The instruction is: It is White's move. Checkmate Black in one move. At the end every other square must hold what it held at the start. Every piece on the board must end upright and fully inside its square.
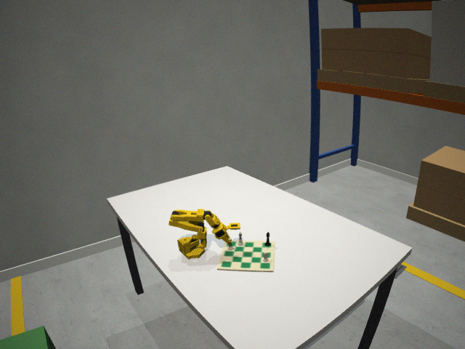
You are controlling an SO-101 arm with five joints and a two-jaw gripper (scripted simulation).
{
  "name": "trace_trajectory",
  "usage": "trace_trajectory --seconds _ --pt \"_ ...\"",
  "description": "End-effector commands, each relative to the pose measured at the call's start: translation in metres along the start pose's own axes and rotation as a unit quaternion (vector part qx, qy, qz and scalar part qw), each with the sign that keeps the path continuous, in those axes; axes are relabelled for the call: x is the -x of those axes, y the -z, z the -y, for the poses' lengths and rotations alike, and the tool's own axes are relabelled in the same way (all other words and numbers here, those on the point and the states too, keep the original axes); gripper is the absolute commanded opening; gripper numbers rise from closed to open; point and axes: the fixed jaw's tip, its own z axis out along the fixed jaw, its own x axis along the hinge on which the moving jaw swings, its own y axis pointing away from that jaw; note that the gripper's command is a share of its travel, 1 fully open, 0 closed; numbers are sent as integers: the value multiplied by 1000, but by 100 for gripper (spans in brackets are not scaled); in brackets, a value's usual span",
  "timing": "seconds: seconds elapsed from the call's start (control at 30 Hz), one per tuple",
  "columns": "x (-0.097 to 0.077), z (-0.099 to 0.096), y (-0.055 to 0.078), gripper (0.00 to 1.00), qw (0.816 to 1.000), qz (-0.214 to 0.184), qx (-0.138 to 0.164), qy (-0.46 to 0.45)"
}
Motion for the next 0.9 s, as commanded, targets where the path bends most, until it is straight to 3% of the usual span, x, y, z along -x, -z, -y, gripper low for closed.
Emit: trace_trajectory --seconds 0.0,0.27,0.87 --pt "-5 2 0 0 1000 -13 -3 0" --pt "-1 3 7 0 1000 -13 -6 0" --pt "21 3 42 0 1000 -14 -6 0"
